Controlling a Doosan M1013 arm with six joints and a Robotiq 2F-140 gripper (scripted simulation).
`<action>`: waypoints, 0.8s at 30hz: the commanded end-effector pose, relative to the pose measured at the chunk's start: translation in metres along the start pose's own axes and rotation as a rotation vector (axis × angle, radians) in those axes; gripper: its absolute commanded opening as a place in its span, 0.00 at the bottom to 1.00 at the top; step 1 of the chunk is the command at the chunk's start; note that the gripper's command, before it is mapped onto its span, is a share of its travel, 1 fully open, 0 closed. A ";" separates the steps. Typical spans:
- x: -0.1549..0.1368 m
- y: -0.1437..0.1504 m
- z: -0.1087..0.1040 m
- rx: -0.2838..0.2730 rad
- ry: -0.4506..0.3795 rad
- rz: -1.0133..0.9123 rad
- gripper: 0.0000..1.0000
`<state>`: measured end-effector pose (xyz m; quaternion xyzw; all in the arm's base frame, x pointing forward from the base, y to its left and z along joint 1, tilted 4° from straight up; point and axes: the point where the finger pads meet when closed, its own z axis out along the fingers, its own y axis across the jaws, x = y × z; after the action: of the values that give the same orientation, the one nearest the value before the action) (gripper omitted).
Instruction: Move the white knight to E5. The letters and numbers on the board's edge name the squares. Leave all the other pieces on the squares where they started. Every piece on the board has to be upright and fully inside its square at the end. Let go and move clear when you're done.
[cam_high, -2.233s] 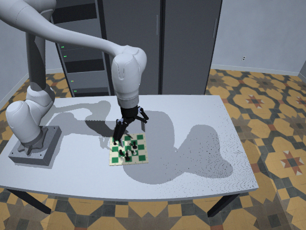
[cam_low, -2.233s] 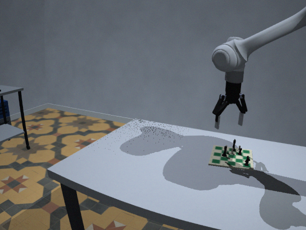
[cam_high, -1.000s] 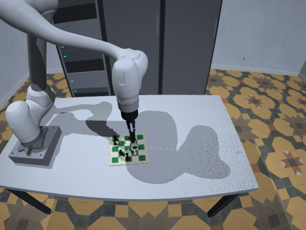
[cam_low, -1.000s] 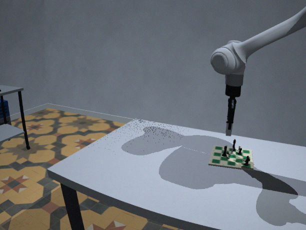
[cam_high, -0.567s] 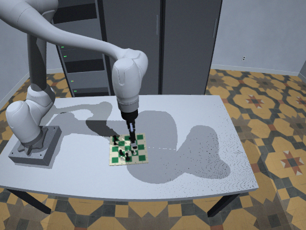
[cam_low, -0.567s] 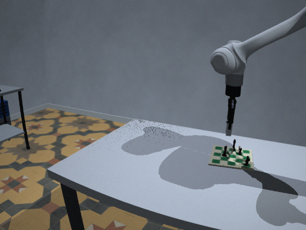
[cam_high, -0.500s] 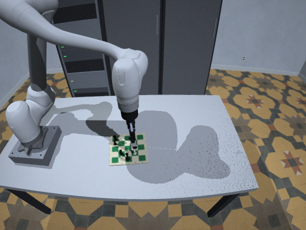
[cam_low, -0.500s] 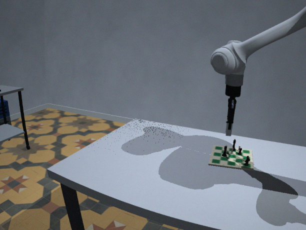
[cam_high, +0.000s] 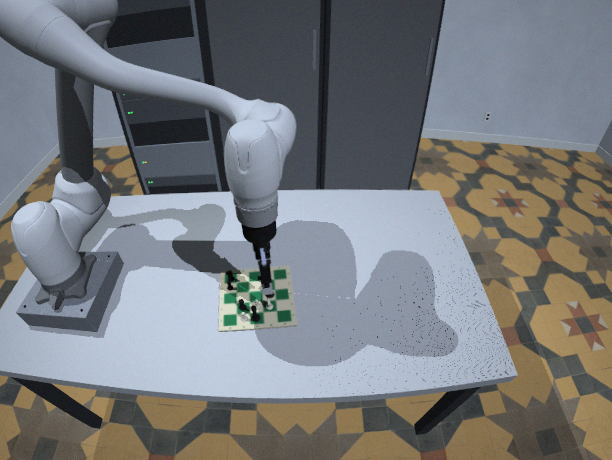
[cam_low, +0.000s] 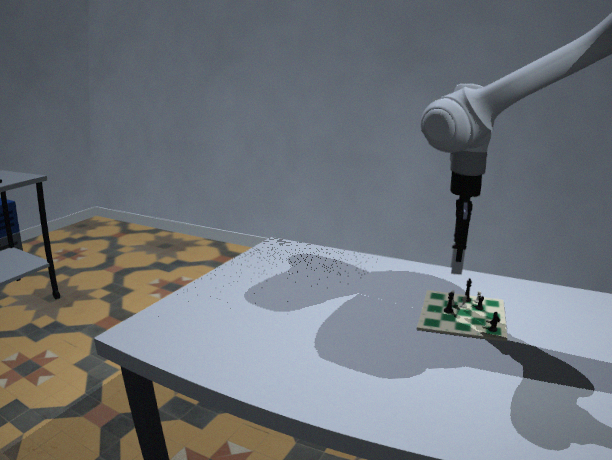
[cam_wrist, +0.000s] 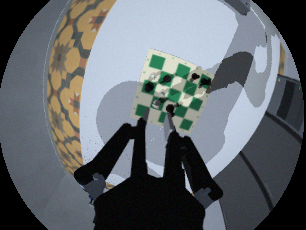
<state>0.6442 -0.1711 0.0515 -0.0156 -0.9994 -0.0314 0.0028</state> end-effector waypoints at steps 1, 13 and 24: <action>0.000 0.000 0.004 0.000 0.000 0.000 0.23; 0.000 0.000 0.019 0.000 0.000 0.000 0.23; 0.000 0.000 0.035 0.000 0.000 0.000 0.23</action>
<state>0.6440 -0.1694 0.0198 -0.0156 -0.9994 -0.0314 0.0028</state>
